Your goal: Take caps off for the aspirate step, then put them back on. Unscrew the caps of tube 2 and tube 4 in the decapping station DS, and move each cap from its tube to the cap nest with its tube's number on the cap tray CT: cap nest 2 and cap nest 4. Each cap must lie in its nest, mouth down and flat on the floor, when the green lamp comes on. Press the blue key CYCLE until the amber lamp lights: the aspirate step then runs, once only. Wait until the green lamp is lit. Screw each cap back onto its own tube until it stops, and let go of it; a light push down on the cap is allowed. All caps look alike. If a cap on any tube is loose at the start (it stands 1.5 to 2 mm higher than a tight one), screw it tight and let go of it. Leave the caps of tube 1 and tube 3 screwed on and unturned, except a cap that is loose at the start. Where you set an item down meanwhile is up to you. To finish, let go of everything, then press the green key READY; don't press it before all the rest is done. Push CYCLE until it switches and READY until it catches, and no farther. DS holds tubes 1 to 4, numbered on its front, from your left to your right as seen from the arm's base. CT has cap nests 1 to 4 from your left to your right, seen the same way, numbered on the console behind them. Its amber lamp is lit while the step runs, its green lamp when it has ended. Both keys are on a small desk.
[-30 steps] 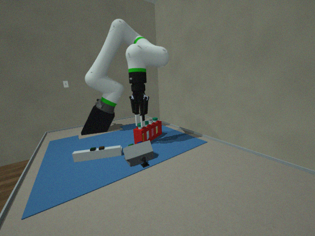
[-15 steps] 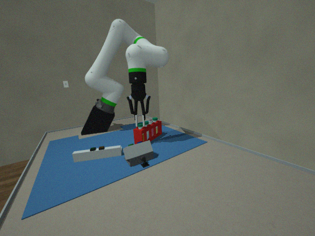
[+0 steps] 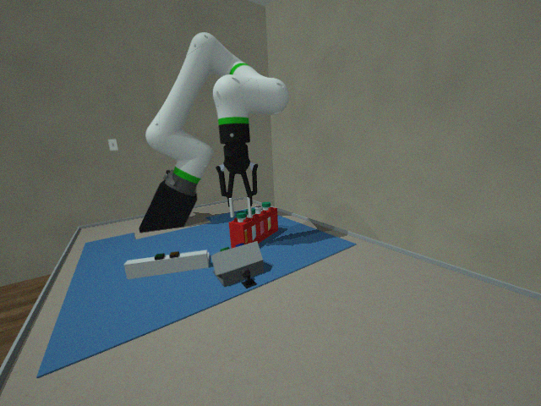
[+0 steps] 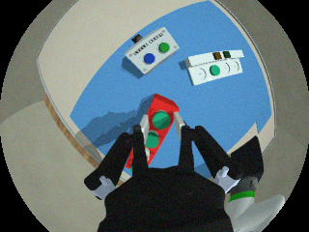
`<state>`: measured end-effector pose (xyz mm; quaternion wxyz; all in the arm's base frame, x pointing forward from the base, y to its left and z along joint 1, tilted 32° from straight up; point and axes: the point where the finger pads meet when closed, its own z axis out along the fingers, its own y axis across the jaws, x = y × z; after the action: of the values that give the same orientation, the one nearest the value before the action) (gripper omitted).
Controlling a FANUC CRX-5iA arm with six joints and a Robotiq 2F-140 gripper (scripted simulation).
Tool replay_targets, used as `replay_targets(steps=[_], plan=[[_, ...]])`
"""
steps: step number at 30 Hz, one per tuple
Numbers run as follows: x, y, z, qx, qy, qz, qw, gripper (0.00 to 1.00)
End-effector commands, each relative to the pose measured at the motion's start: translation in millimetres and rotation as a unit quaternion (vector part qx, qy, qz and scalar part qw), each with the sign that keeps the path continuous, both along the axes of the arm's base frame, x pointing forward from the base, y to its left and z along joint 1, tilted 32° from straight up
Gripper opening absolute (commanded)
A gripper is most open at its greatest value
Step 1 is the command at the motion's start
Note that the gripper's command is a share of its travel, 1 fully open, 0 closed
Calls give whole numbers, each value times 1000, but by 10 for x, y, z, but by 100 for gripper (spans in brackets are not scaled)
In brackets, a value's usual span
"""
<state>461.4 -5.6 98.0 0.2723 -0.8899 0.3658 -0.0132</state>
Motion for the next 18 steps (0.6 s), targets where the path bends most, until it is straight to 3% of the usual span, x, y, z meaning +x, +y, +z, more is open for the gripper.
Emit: replay_targets(steps=[1,3,6,11,14,15,16,17,18], plan=[[2,-1,-1,9,20,-36,999,35],[2,-1,-1,9,20,-36,999,35],[2,-1,-1,37,79,-141,986,35],[2,-1,-1,55,117,-211,969,35],[2,-1,-1,72,153,-276,946,35],[2,-1,-1,73,155,-279,945,35],[2,-1,-1,81,172,-309,932,35],[2,-1,-1,82,174,-312,930,35],[2,-1,-1,90,190,-341,916,35]])
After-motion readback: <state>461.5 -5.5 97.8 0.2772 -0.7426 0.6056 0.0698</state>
